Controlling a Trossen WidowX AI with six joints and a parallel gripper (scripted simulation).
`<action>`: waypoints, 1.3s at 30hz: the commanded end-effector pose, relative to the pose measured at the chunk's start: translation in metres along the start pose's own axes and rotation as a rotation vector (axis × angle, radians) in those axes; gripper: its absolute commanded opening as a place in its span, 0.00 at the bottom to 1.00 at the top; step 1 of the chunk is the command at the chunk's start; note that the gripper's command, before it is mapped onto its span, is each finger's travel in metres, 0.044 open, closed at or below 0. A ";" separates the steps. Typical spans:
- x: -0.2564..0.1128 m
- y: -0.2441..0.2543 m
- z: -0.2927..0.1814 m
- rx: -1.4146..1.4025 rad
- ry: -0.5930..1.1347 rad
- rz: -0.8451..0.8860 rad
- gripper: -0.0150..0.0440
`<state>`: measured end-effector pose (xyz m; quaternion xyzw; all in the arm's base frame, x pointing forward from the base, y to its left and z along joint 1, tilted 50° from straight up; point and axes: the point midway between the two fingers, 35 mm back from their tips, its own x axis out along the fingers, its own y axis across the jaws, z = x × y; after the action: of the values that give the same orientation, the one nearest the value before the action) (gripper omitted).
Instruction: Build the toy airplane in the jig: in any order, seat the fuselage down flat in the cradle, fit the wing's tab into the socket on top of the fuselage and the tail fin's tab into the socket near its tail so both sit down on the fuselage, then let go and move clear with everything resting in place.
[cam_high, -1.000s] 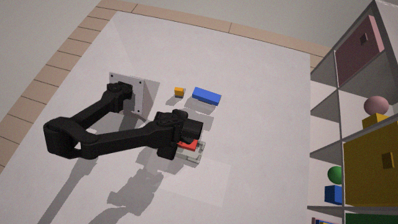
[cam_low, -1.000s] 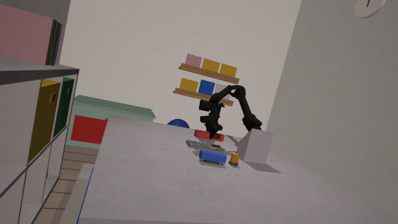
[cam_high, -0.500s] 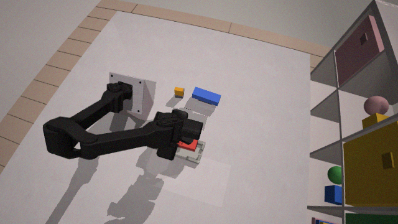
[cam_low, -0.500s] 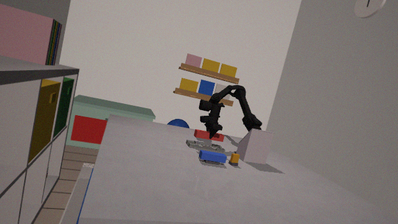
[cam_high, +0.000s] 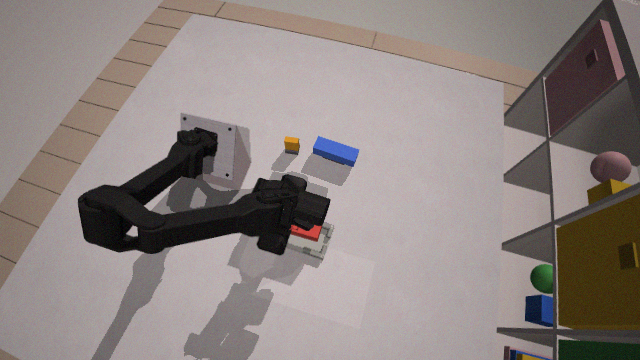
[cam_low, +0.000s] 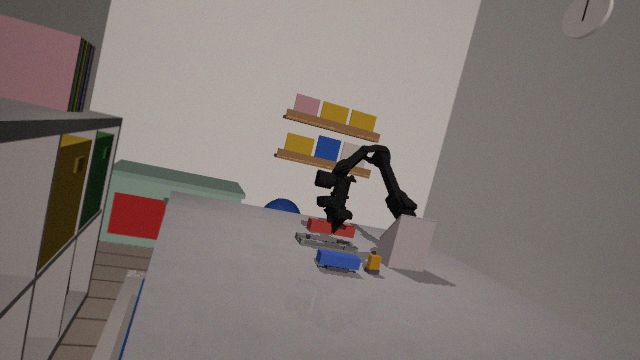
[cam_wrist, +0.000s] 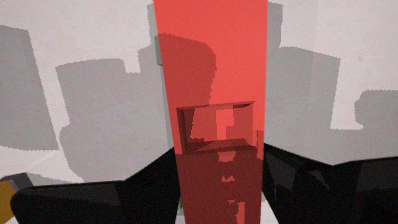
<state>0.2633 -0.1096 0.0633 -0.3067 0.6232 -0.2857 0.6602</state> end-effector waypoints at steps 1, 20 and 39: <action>0.007 0.000 0.000 -0.007 0.003 -0.003 0.58; 0.030 -0.002 -0.001 -0.007 0.003 -0.006 0.58; 0.028 -0.003 -0.001 -0.001 0.003 -0.010 0.66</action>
<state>0.2637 -0.1330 0.0468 -0.3104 0.6231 -0.2887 0.6573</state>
